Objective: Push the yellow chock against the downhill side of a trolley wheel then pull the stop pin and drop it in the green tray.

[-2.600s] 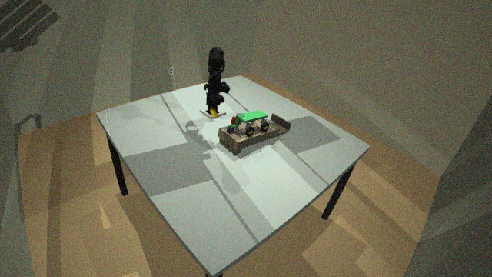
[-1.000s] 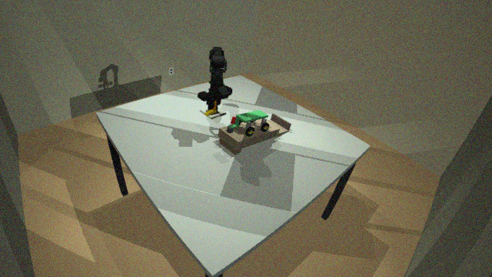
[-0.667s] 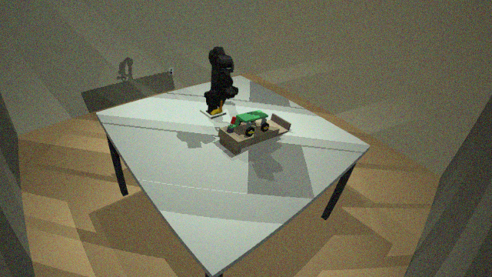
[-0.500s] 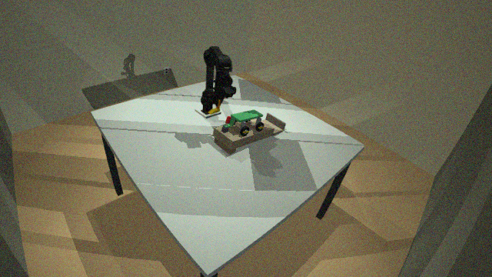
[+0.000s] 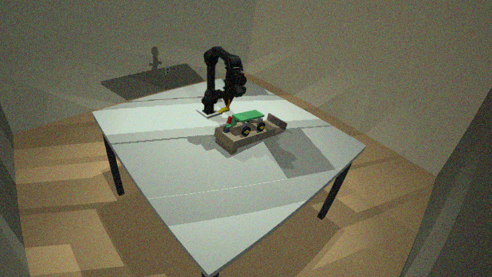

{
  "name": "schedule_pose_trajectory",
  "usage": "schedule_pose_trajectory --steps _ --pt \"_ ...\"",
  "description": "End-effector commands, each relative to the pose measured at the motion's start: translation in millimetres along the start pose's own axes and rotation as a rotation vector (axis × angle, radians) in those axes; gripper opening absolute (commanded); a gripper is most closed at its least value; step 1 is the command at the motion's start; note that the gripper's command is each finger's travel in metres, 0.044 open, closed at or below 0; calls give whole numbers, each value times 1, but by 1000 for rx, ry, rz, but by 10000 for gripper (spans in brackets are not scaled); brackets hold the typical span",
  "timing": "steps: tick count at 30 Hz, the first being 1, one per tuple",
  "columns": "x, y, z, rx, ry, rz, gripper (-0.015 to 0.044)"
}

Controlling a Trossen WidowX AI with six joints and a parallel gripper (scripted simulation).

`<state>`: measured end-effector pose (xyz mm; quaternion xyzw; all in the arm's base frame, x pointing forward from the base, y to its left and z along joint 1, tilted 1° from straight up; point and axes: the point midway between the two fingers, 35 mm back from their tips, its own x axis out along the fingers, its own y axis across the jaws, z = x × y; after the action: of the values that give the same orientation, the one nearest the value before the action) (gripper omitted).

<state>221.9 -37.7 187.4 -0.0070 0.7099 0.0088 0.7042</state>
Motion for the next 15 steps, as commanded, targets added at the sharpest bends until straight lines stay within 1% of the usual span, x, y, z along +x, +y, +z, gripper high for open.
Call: schedule_pose_trajectory --steps 1,15 --pt "1 17 3 0 -1 5 0" --pt "2 64 11 0 -1 9 0"
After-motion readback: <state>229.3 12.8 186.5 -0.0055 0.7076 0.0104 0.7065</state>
